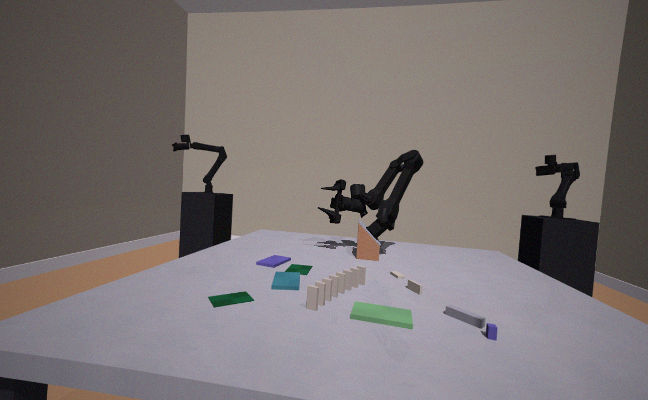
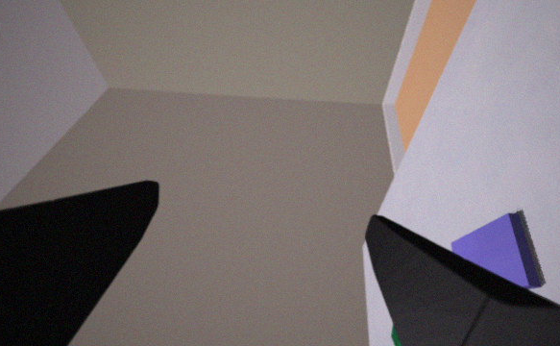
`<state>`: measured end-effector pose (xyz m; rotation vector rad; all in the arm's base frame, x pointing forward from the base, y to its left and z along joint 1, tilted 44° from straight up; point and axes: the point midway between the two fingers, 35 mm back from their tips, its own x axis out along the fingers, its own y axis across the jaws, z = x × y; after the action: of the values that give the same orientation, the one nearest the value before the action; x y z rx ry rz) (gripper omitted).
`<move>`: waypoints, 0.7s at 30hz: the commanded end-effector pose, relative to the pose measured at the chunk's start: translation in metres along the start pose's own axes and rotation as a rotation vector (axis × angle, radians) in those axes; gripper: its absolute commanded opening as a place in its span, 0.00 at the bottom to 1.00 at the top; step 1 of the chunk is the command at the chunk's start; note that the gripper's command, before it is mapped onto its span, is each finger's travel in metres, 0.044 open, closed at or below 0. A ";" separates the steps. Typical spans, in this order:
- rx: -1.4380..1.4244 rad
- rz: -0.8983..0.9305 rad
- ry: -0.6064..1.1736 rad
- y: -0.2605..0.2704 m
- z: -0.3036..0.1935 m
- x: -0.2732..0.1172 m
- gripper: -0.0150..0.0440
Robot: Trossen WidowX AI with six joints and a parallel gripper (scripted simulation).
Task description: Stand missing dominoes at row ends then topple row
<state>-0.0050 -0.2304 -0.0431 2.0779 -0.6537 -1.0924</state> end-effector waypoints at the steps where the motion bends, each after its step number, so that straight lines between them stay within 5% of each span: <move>1: -0.008 -0.005 0.006 0.000 -0.001 0.001 0.98; 12: -0.531 -0.288 0.367 -0.013 -0.082 0.059 1.00; 21: -0.974 -0.416 0.749 -0.036 -0.174 0.068 1.00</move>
<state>0.1492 -0.2124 -0.0440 1.6848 0.4377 -0.6676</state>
